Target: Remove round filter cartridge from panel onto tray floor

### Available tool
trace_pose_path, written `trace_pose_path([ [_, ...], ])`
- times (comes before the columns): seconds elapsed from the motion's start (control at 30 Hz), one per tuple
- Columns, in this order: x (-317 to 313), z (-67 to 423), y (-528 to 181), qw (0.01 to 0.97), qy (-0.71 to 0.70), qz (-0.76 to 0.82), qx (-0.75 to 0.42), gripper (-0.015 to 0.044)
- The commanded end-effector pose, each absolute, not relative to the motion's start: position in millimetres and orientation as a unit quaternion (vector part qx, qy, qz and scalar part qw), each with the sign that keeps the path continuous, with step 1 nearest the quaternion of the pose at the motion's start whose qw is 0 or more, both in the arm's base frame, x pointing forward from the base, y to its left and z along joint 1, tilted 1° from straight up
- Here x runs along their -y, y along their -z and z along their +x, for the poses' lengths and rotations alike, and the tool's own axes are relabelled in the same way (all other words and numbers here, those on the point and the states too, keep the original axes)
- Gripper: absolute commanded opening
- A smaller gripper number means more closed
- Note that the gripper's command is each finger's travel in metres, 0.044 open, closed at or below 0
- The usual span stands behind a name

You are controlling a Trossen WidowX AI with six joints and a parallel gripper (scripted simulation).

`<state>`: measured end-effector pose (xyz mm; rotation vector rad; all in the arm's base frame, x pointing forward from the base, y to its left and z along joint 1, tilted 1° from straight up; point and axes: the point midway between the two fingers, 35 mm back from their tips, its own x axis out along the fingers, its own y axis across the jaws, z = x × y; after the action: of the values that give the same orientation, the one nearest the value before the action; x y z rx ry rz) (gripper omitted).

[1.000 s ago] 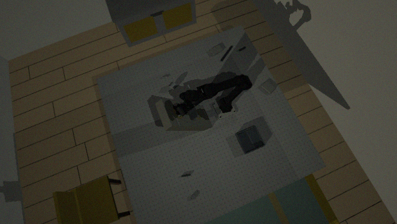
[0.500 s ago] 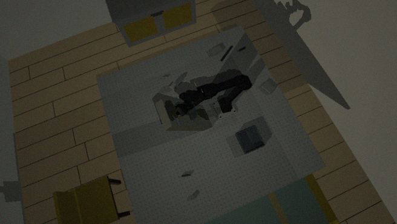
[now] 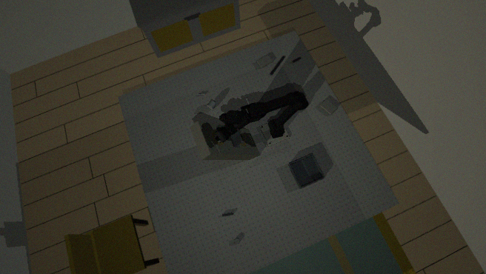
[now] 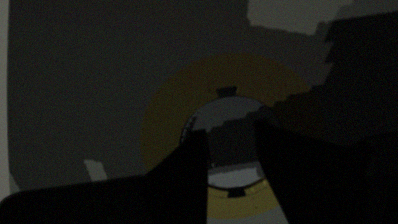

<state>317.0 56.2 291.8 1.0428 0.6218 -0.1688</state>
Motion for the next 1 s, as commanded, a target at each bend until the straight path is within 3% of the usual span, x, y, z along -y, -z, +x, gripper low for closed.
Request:
trace_pose_path([
  [0.0, -57.4, 322.9, -288.3, 0.817, 0.080, 0.490, -0.293, 0.0114],
  [0.7, -58.0, 325.9, -286.3, 0.817, 0.080, 0.490, -0.293, 0.0114],
  [0.97, -56.5, 318.0, -290.8, 0.818, 0.079, 0.490, -0.291, 0.0061],
])
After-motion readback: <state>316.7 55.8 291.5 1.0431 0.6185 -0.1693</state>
